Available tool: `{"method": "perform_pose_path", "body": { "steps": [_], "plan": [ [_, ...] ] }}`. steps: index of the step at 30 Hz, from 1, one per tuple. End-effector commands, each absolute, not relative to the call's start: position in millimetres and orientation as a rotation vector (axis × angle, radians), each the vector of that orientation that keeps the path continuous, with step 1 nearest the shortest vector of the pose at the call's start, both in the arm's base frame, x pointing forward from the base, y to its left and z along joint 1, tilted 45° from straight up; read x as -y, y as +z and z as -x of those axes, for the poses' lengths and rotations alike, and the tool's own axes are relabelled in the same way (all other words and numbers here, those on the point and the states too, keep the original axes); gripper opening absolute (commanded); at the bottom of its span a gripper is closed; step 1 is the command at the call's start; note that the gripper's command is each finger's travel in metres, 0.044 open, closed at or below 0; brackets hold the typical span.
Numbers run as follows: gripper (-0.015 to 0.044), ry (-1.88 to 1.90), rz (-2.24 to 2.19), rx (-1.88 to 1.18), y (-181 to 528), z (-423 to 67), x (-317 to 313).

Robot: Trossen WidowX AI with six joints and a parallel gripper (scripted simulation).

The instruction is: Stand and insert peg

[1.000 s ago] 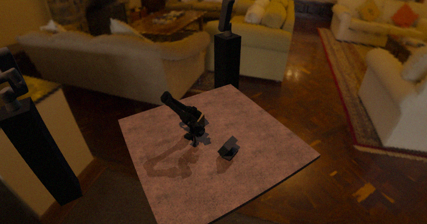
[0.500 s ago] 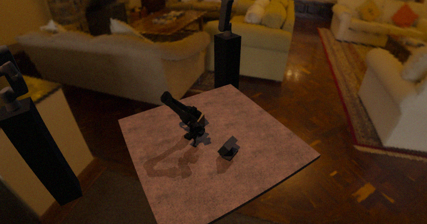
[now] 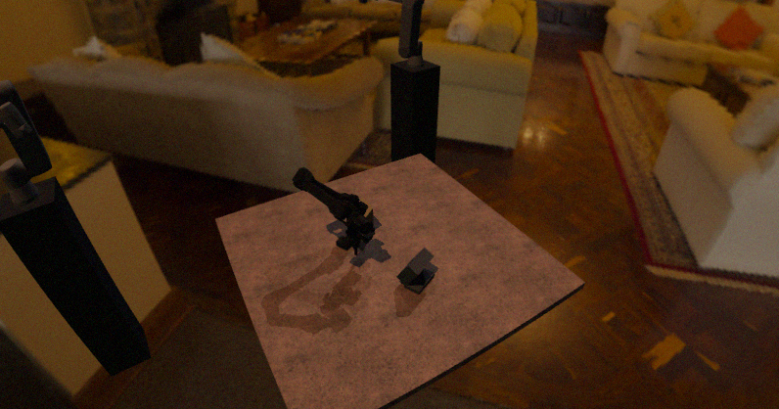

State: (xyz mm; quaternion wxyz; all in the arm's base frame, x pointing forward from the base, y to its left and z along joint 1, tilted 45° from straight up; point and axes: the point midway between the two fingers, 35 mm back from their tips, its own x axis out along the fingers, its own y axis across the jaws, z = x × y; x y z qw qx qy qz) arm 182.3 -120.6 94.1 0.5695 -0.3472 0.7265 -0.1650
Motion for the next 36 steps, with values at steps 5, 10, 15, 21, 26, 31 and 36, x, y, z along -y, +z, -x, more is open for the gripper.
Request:
{"method": "perform_pose_path", "body": {
  "steps": [5, 10, 15, 21, 26, 31, 36],
  "plan": [
    [0.0, -0.39, 0.811, -1.702, 113, -187, 101],
    [0.0, -0.395, 0.817, -1.704, 123, -187, 90],
    [0.0, -0.388, 0.817, -1.701, 123, -187, 87],
    [0.0, -0.349, 0.815, -1.681, 117, -190, 85],
    [0.0, -0.313, 0.814, -1.66, 111, -193, 83],
    [0.0, -0.277, 0.815, -1.637, 105, -196, 81],
    [0.0, -0.242, 0.818, -1.613, 100, -199, 79]
  ]
}}
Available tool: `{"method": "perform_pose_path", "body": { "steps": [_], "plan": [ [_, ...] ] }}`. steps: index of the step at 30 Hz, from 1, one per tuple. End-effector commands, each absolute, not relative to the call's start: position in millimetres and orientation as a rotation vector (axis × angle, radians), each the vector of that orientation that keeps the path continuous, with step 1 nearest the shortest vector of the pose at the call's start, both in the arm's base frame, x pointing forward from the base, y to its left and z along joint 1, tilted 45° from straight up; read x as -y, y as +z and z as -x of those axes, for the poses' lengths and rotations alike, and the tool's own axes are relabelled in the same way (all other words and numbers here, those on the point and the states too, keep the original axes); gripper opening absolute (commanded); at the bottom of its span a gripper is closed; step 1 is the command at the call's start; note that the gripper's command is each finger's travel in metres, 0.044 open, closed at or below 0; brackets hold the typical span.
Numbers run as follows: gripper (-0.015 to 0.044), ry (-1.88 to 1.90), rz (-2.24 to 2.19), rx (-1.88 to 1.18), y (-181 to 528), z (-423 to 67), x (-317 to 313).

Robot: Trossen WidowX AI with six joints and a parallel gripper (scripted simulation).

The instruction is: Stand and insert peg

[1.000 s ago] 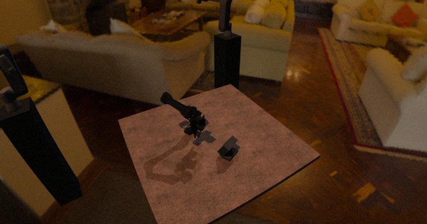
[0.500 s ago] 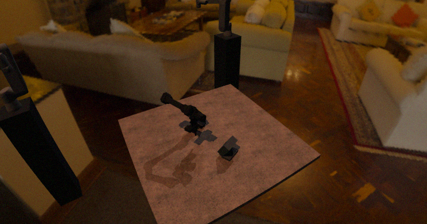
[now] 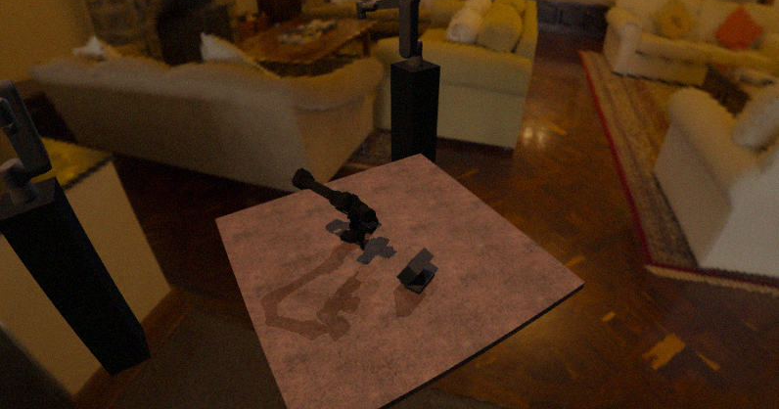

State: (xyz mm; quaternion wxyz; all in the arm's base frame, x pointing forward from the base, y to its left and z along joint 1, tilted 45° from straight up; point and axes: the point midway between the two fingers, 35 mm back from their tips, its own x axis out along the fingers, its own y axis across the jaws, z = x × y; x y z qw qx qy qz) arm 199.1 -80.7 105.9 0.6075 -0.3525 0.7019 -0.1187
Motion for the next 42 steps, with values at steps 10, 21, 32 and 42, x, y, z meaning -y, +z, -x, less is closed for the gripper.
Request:
{"method": "perform_pose_path", "body": {
  "steps": [10, 21, 32, 42],
  "plan": [
    [0.0, -0.174, 0.828, -1.56, 90, -206, 75],
    [0.0, -0.102, 0.847, -1.494, 81, -214, 70],
    [0.0, -0.035, 0.873, -1.422, 74, -222, 65],
    [0.0, 0.022, 0.903, -1.351, 69, -230, 61]
  ]
}}
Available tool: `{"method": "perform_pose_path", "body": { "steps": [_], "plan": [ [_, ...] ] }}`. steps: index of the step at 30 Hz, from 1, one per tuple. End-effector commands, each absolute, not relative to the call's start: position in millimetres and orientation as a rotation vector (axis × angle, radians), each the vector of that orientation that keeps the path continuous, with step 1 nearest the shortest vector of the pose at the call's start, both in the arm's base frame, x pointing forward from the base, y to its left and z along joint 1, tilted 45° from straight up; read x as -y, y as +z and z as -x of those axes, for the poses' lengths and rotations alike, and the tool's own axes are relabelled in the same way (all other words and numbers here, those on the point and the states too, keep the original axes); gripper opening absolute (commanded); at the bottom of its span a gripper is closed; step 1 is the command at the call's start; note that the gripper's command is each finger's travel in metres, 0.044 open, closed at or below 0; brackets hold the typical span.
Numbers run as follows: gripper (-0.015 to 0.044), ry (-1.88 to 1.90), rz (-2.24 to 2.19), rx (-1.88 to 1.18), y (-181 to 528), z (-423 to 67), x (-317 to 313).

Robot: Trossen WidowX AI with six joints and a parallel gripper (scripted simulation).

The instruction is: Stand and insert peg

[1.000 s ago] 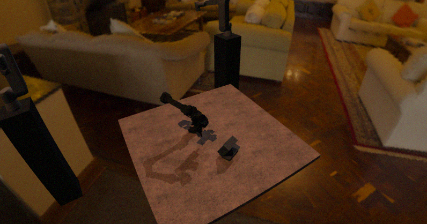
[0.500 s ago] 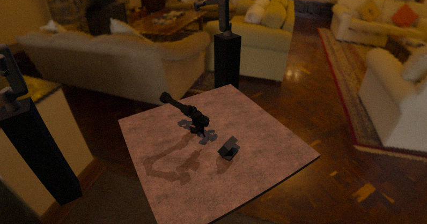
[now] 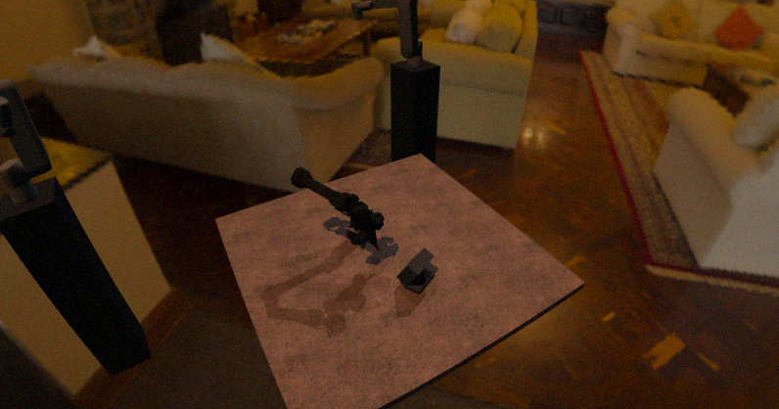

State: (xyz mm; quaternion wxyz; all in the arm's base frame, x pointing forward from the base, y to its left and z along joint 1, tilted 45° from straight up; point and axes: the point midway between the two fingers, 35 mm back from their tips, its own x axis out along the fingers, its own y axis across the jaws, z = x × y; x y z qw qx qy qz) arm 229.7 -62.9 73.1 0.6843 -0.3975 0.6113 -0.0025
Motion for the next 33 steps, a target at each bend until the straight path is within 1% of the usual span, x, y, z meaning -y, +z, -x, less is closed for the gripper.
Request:
{"method": "perform_pose_path", "body": {
  "steps": [1, 33],
  "plan": [
    [0.0, 0.027, 0.907, -1.343, 68, -231, 61],
    [0.0, 0.172, 1.045, -1.086, 62, -255, 46]
  ]
}}
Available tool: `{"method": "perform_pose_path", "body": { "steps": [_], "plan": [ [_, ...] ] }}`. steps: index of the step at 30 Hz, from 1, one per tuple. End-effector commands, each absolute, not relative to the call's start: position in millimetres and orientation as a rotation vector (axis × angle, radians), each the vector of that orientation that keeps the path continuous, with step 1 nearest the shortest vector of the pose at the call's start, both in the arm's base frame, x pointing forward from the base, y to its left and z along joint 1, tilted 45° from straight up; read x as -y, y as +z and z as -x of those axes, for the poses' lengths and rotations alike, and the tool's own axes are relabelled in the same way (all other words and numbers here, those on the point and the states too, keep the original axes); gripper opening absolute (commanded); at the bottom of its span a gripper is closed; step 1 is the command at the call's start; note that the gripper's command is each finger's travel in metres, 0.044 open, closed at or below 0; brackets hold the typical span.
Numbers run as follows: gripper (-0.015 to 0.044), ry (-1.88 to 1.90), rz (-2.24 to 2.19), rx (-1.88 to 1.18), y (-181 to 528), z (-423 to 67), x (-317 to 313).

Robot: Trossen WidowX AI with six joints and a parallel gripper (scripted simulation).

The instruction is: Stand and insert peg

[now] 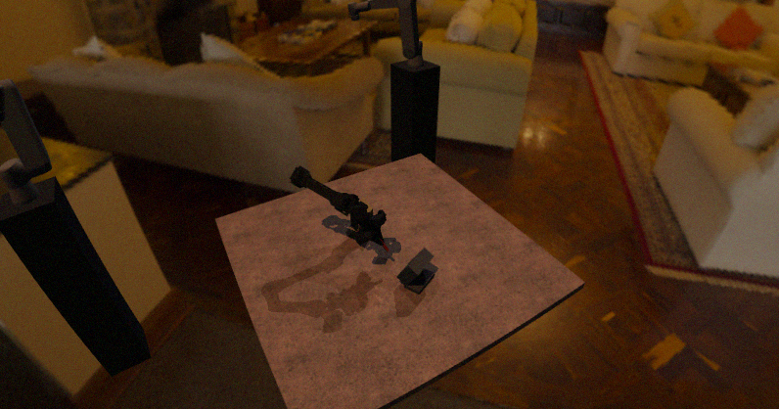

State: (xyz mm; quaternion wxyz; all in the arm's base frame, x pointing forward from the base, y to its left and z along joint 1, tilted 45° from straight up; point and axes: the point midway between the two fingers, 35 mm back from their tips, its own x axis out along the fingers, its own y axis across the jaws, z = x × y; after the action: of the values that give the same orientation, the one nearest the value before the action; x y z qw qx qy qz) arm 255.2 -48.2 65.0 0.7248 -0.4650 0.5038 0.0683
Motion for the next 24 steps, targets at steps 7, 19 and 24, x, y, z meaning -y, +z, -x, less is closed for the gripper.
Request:
{"method": "perform_pose_path", "body": {
  "steps": [7, 19, 24],
  "plan": [
    [0.0, 0.196, 1.083, -1.025, 63, -260, 43],
    [0.0, 0.229, 1.153, -0.918, 65, -268, 38],
    [0.0, 0.234, 1.167, -0.897, 66, -270, 37]
  ]
}}
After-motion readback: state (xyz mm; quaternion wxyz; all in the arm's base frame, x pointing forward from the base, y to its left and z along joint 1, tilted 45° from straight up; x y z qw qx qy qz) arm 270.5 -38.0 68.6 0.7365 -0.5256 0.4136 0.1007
